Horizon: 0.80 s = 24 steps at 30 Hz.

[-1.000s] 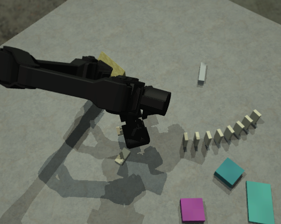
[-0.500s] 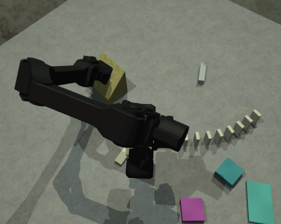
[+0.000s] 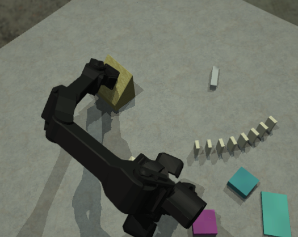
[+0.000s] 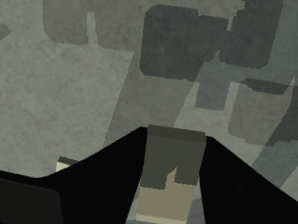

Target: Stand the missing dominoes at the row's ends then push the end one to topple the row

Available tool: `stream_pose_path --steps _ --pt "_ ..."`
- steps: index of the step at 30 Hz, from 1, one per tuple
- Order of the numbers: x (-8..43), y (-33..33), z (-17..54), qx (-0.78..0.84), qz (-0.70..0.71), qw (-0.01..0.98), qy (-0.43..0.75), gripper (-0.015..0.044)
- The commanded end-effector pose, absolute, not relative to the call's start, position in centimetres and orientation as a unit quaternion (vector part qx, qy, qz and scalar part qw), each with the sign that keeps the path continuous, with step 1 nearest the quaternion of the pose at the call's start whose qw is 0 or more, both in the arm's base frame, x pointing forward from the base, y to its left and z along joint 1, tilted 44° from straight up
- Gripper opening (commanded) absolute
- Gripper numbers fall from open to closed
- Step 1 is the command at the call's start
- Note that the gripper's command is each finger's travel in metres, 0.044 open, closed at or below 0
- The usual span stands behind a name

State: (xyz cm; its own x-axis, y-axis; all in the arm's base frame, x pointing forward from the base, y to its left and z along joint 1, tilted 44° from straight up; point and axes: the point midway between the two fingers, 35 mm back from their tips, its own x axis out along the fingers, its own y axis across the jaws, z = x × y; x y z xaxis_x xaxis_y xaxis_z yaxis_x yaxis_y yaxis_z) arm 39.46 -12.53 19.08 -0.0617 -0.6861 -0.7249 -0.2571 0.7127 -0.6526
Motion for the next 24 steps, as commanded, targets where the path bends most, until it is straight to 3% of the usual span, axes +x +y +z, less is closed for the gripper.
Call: stream_pose_path --steps 1,24 --pt "39.8 -12.7 18.6 -0.319 -0.173 0.613 0.702 0.0107" --pt "41.5 -14.5 14.0 -0.212 -0.08 0.752 0.619 0.0107"
